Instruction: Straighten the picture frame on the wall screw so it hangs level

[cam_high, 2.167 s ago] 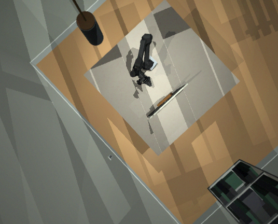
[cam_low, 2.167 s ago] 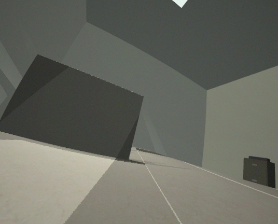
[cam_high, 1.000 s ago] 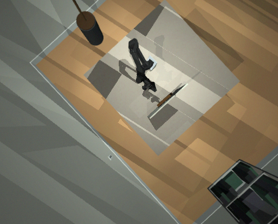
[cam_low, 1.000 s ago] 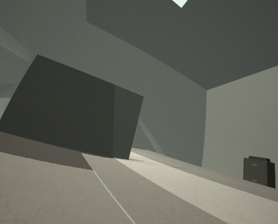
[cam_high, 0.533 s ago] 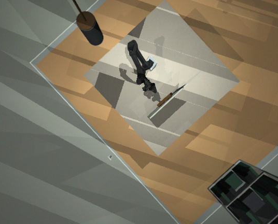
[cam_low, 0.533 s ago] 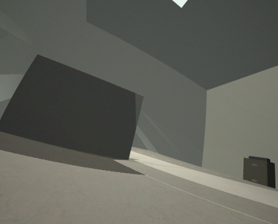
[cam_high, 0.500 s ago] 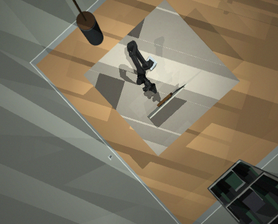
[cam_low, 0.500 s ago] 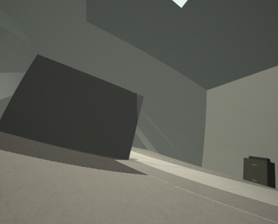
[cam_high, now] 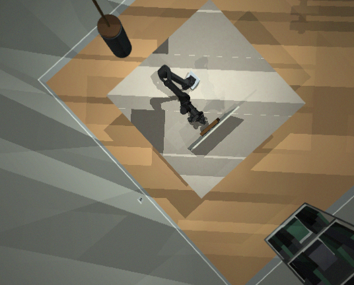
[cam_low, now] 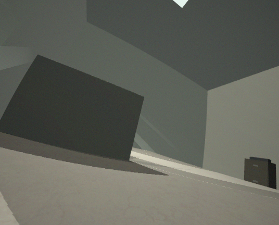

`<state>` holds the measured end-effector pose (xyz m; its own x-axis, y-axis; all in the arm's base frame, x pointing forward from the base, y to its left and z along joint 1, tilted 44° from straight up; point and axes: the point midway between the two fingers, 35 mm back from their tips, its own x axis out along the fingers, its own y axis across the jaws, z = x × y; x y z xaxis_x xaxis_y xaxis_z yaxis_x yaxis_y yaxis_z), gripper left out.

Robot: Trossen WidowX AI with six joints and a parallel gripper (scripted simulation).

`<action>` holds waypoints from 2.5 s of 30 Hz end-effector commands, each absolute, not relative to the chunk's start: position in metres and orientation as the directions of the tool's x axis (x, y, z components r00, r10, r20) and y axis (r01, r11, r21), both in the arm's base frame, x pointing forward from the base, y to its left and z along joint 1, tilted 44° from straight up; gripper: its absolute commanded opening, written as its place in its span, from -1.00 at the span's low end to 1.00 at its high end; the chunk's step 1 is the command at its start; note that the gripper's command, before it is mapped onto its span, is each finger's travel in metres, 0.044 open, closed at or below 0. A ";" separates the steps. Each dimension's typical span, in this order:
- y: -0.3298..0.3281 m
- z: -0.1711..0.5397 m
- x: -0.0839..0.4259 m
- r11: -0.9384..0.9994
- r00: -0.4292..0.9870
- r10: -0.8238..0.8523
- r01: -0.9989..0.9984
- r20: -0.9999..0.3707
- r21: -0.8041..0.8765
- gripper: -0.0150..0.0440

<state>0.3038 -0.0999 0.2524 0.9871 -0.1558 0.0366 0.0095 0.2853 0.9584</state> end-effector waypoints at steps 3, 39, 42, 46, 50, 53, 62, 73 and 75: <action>-0.100 0.255 0.306 0.293 0.987 -0.157 0.003 0.045 0.956 0.39; -0.106 0.257 0.346 0.293 0.986 -0.157 0.001 0.047 0.956 0.39; -0.106 0.257 0.346 0.293 0.986 -0.157 0.001 0.047 0.956 0.39; -0.106 0.257 0.346 0.293 0.986 -0.157 0.001 0.047 0.956 0.39; -0.106 0.257 0.346 0.293 0.986 -0.157 0.001 0.047 0.956 0.39; -0.106 0.257 0.346 0.293 0.986 -0.157 0.001 0.047 0.956 0.39; -0.106 0.257 0.346 0.293 0.986 -0.157 0.001 0.047 0.956 0.39; -0.107 0.258 0.346 0.293 0.986 -0.157 0.001 0.047 0.956 0.39; -0.107 0.258 0.346 0.293 0.986 -0.157 0.001 0.047 0.956 0.39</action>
